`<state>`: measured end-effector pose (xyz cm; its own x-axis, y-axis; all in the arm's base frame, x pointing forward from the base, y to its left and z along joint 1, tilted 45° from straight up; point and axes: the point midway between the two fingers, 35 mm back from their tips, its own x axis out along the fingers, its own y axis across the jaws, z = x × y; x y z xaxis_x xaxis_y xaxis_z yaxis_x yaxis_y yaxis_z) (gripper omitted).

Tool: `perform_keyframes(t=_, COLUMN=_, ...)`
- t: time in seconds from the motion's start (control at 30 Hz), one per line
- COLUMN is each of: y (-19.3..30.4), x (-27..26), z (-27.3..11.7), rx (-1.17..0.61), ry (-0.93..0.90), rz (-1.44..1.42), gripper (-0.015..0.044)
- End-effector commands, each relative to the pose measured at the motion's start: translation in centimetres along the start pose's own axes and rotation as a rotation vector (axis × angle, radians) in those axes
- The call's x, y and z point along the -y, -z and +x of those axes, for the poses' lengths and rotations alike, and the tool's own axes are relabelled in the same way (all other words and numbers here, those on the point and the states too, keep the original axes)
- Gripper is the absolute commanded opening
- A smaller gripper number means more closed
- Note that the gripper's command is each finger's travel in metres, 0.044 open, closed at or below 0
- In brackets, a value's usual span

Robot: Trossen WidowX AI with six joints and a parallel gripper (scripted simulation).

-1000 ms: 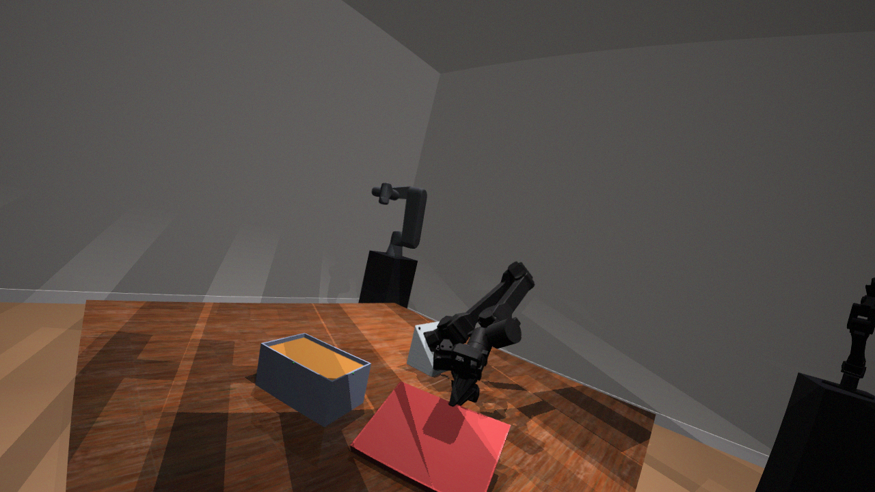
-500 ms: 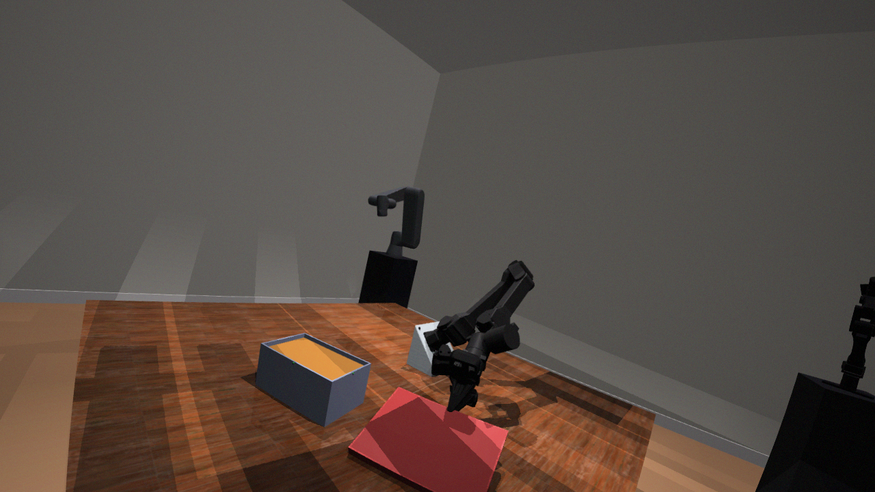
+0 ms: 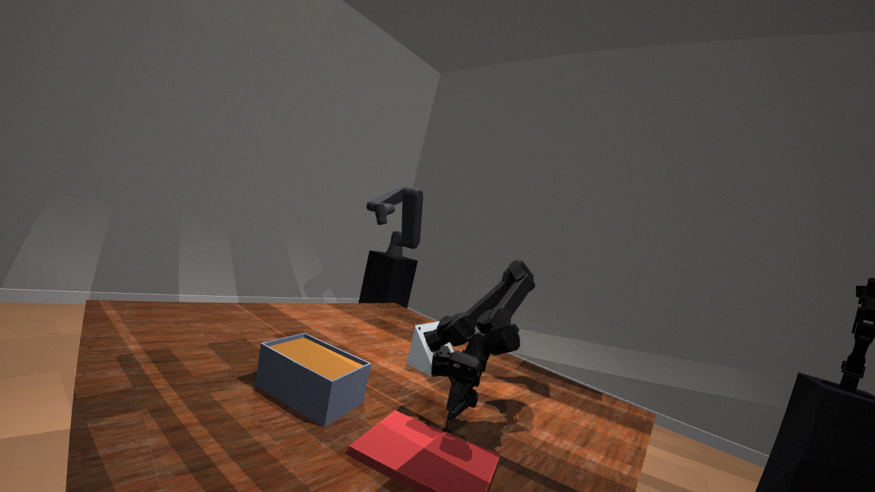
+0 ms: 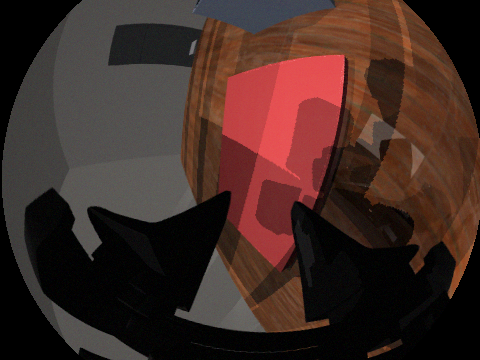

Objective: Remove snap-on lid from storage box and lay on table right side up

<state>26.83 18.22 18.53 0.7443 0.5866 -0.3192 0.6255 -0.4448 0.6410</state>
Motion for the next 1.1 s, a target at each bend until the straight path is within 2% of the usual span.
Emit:
perform_keyframes(t=0.0, y=0.0, x=0.0, z=0.0, rx=-0.001, ry=0.002, rz=0.0, gripper=0.0275)
perform_keyframes(t=0.2, y=0.0, x=0.7, z=-0.8, rx=-0.001, ry=0.002, rz=0.001, gripper=0.0433)
perform_keyframes(t=0.23, y=0.0, x=0.8, z=-1.0, rx=-0.001, ry=0.002, rz=0.001, gripper=0.044)
perform_keyframes(t=1.07, y=0.0, x=4.0, z=-4.9, rx=0.0, ry=0.004, rz=0.003, gripper=0.044)
